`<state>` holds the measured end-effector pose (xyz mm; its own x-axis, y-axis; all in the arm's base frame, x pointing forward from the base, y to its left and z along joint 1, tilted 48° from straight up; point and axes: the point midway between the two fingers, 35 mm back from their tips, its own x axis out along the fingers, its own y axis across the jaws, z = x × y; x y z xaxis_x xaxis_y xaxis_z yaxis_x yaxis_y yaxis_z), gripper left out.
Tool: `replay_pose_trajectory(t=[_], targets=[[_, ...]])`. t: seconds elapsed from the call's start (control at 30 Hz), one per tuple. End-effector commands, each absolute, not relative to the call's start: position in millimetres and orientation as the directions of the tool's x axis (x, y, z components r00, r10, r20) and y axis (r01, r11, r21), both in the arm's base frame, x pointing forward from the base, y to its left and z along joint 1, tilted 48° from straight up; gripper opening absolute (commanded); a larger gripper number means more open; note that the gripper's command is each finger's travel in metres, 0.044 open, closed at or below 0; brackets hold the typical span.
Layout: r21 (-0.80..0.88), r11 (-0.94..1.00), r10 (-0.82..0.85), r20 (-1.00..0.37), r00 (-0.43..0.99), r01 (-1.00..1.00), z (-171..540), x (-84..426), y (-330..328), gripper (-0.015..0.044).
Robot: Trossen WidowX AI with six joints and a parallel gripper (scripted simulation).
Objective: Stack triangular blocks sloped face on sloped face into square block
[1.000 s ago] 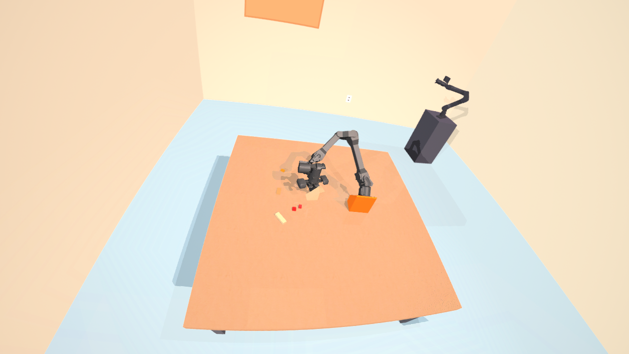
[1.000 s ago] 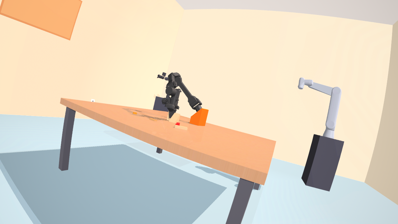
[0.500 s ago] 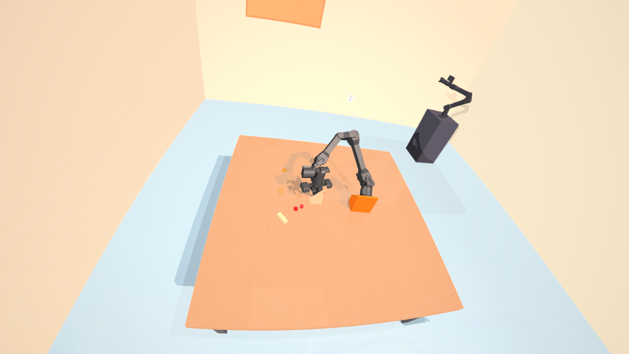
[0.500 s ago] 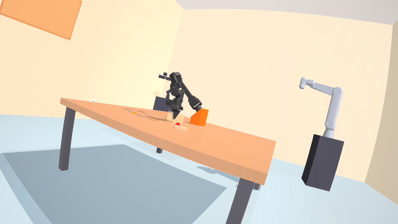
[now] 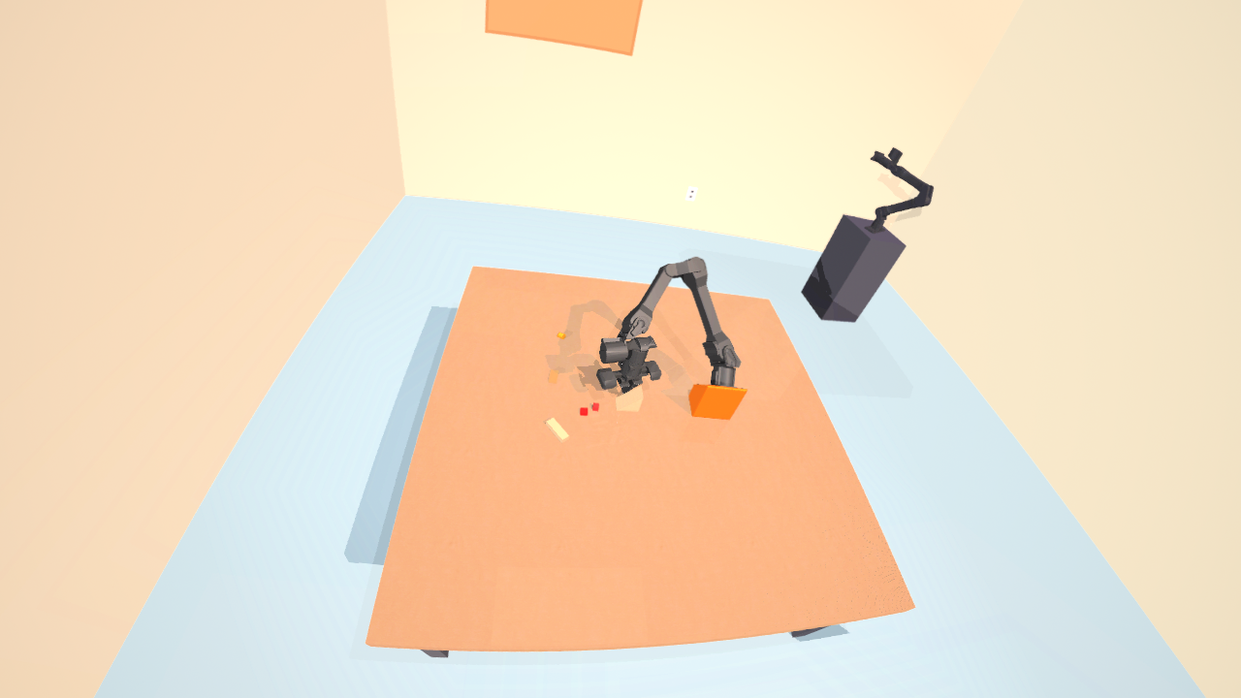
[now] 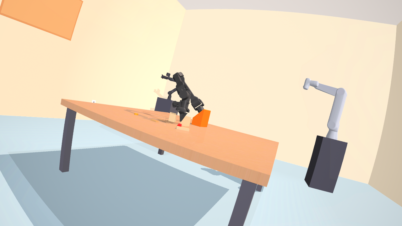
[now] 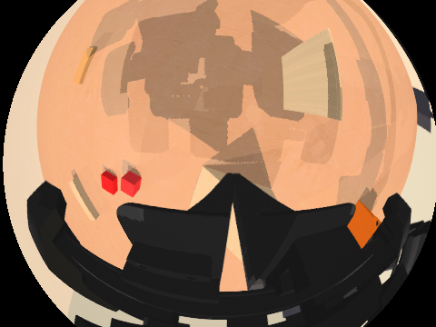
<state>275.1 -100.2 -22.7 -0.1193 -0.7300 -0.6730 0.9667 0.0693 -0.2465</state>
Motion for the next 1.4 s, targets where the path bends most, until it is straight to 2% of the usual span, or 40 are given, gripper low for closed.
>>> replay_pose_trajectory(t=[0.0,0.2,0.3,0.5,0.6,0.73,0.87,0.97,1.37], targets=[[-0.260,0.063,-0.726,-0.675,-0.135,0.963,-29,269,-95,0.0000],[-0.247,0.070,-0.727,-0.676,-0.120,0.967,29,286,-44,0.0000],[-0.246,0.070,-0.727,-0.676,-0.119,0.967,31,286,-42,0.0000],[-0.226,0.089,-0.728,-0.679,-0.091,0.970,28,291,-42,0.0157],[-0.341,0.194,-0.727,-0.680,-0.098,0.920,24,287,-38,0.0236],[-0.594,0.456,-0.723,-0.681,-0.113,0.663,17,278,-25,0.0341],[-0.724,0.632,-0.722,-0.680,-0.129,0.277,11,269,-14,0.0440],[-0.734,0.668,-0.722,-0.679,-0.135,0.120,9,265,-10,0.0440],[-0.734,0.668,-0.722,-0.679,-0.135,0.120,8,265,-11,0.0440]])
